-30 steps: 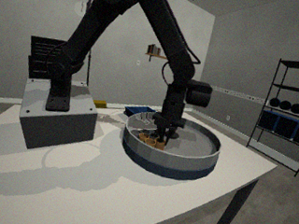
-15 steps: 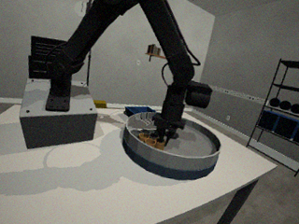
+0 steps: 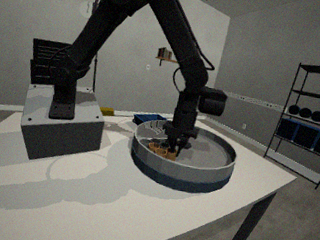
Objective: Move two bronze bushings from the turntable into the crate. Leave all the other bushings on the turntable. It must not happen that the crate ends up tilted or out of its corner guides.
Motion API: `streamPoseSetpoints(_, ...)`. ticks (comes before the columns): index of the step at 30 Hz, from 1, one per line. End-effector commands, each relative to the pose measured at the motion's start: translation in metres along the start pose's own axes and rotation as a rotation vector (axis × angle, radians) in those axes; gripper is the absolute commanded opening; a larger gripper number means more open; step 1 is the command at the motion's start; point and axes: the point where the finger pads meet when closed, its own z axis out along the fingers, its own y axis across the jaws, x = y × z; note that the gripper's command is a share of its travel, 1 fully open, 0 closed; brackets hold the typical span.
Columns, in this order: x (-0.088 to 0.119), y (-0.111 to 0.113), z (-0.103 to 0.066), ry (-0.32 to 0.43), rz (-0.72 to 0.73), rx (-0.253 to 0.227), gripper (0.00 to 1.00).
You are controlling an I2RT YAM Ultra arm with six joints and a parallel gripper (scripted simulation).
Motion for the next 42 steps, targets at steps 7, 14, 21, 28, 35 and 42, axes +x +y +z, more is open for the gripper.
streamPoseSetpoints(7,-0.0035,-0.0067,-0.0080,-0.023,-0.004,0.019,0.15)
streamPoseSetpoints(14,-0.0034,0.0010,-0.0053,-0.018,-0.009,-0.003,0.00)
streamPoseSetpoints(21,-0.0034,0.0010,-0.0053,-0.018,-0.009,-0.003,0.00)
streamPoseSetpoints(28,-0.0034,0.0010,-0.0053,-0.018,-0.009,-0.003,0.00)
streamPoseSetpoints(35,-0.0034,0.0010,-0.0053,-0.018,-0.009,-0.003,0.00)
streamPoseSetpoints(42,-0.0034,0.0010,-0.0053,-0.018,-0.009,-0.003,0.00)
